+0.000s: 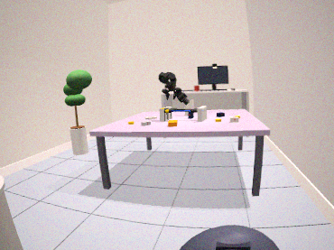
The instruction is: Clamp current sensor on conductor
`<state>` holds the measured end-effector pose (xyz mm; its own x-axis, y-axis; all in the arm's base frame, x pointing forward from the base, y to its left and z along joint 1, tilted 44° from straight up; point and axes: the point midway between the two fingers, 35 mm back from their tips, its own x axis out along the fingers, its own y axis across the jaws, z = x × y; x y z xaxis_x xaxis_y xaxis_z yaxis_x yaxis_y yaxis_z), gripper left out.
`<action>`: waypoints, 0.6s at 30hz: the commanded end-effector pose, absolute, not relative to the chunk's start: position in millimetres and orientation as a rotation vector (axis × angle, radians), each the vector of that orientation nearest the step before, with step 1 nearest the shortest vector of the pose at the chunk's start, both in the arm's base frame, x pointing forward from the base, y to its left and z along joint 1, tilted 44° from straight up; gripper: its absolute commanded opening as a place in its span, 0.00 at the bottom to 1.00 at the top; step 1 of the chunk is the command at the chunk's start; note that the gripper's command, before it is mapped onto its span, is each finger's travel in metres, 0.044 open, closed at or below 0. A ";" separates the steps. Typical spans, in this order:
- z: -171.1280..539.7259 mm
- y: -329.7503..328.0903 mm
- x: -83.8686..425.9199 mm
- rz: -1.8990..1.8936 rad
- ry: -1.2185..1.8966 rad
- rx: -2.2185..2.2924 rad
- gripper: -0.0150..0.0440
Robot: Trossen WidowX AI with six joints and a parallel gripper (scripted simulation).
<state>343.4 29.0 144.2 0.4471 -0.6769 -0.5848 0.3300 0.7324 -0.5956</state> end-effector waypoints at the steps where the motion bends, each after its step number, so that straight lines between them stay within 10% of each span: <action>1: 83.7 59.7 318.7 -0.604 0.994 -0.461 0.73; 18: -26.9 93.4 224.8 -0.612 1.095 -0.523 0.73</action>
<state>229.0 97.3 -22.0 0.3379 -0.6787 -0.6521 0.1951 0.7283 -0.6569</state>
